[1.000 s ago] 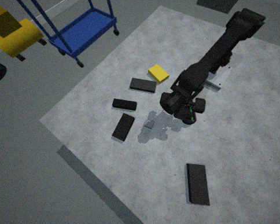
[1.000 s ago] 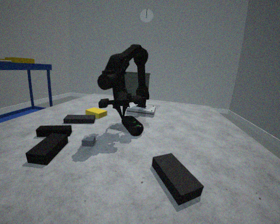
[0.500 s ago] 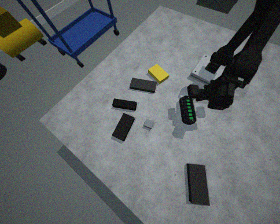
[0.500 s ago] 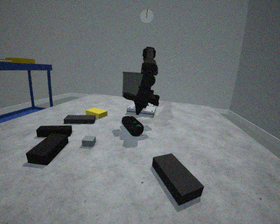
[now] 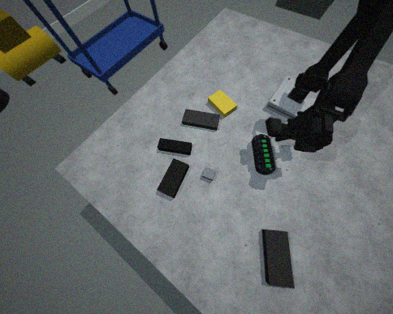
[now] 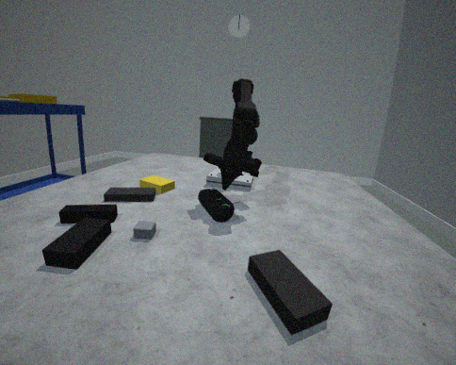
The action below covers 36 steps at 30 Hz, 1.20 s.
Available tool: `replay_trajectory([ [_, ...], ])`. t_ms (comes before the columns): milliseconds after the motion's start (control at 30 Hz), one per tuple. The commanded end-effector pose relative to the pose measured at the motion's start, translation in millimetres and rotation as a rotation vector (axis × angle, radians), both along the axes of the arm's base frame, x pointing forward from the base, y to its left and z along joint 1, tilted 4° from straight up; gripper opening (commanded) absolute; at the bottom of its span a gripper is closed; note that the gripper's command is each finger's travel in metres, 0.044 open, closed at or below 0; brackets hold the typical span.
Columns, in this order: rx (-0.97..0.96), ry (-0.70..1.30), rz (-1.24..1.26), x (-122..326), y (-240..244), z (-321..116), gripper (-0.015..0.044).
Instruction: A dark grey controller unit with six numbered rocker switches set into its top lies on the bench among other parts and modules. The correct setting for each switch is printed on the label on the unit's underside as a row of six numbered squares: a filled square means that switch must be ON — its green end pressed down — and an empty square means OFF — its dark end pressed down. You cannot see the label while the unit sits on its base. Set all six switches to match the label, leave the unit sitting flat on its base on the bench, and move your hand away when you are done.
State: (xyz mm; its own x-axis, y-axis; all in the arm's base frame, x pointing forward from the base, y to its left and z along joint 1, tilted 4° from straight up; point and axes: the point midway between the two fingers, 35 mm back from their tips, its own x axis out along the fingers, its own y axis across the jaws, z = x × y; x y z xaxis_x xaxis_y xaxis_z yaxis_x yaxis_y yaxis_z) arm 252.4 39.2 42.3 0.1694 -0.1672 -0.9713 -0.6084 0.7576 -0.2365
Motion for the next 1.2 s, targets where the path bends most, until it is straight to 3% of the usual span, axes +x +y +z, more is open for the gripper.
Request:
replay_trajectory([
  [0, -0.006, 0.007, -0.007, -1.4, -0.6, -8.5, 0.0],
  [1167, -0.006, 0.009, -0.007, -1.7, -1.2, -45.0, 0.0],
])
